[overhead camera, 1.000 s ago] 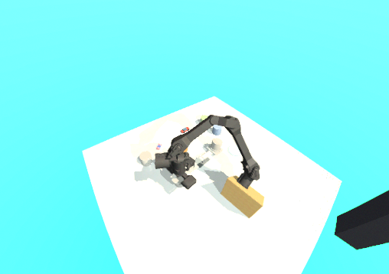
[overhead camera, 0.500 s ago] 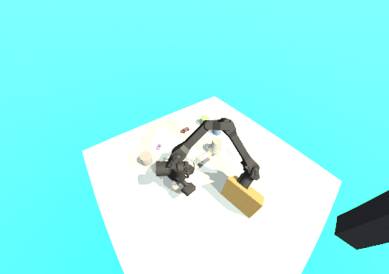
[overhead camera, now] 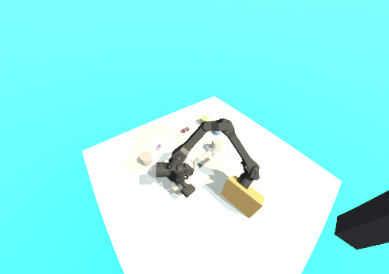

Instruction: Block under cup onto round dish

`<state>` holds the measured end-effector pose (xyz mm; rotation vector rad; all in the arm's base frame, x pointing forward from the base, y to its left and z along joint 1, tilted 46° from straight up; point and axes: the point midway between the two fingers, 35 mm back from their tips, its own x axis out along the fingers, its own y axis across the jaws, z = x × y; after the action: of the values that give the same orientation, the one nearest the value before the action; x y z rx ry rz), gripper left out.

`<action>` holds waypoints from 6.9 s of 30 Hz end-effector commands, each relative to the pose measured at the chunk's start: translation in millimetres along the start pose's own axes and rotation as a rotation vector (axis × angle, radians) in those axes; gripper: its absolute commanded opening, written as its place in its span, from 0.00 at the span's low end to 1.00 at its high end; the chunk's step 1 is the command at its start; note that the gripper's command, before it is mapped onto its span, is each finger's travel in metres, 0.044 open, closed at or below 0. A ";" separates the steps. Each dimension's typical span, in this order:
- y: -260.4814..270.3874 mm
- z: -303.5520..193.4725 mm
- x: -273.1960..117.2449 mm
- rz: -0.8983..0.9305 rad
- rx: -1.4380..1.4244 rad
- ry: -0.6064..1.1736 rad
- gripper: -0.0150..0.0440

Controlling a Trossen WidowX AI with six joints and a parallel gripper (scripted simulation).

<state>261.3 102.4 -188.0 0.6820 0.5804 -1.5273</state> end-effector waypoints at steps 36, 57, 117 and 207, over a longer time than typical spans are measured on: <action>51.3 112.5 -106.2 -0.002 -0.233 -0.013 0.69; 52.1 115.1 -87.8 -0.002 -0.237 -0.014 0.69; 52.5 115.4 -149.8 -0.003 -0.239 -0.009 0.25; -33.0 477.4 -60.9 0.010 -0.235 -0.024 0.25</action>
<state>206.5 -189.7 184.2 0.5112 0.7209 -1.4120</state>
